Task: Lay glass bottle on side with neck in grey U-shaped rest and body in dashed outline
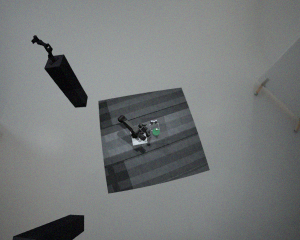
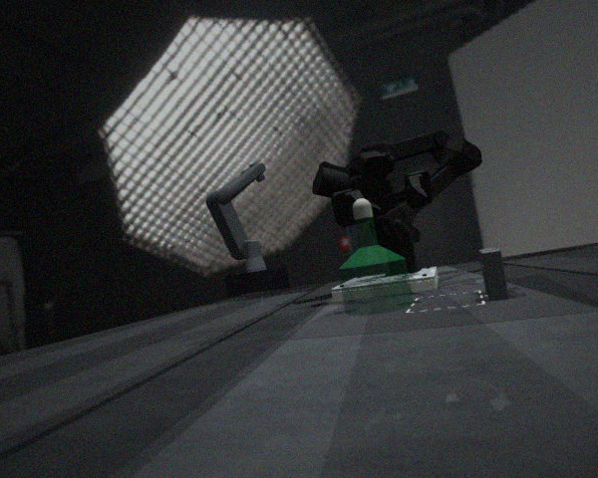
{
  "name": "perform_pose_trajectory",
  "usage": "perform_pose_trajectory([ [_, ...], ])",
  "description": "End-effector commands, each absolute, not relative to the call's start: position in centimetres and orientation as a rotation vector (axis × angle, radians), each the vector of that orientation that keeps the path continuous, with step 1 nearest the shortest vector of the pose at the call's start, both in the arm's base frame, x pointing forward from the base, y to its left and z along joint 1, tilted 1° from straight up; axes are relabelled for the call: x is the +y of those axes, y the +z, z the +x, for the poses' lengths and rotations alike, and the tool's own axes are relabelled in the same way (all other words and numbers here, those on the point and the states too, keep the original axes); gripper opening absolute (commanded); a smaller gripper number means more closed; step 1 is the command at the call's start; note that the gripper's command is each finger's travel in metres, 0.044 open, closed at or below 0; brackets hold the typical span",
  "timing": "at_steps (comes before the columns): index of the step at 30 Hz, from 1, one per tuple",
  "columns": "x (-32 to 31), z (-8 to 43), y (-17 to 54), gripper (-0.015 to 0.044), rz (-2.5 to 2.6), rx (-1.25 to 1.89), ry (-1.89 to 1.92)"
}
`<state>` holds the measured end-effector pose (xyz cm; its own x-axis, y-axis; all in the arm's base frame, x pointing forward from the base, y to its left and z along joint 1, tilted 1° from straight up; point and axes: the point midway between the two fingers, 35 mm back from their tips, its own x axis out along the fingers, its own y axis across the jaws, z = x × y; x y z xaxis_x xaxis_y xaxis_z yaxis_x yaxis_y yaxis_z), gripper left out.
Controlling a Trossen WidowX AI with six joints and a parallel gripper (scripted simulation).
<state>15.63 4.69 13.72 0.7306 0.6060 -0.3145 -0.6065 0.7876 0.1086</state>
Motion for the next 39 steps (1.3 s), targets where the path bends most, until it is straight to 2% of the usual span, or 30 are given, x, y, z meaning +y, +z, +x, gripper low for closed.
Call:
perform_pose_trajectory([
  [1,4.7,15.7,13.7,0.0426,0.010,0.357,0.665],
  [2,4.6,15.7,13.8,0.0440,0.032,0.380,0.661],
  [9,3.2,17.1,14.6,0.0440,0.383,0.750,0.493],
  [18,0.5,20.4,16.4,0.0440,0.854,1.072,-0.033],
  [31,-1.5,25.6,19.0,0.0440,1.177,0.999,-0.626],
  [39,-1.7,26.5,19.2,0.0440,1.330,0.948,-0.787],
])
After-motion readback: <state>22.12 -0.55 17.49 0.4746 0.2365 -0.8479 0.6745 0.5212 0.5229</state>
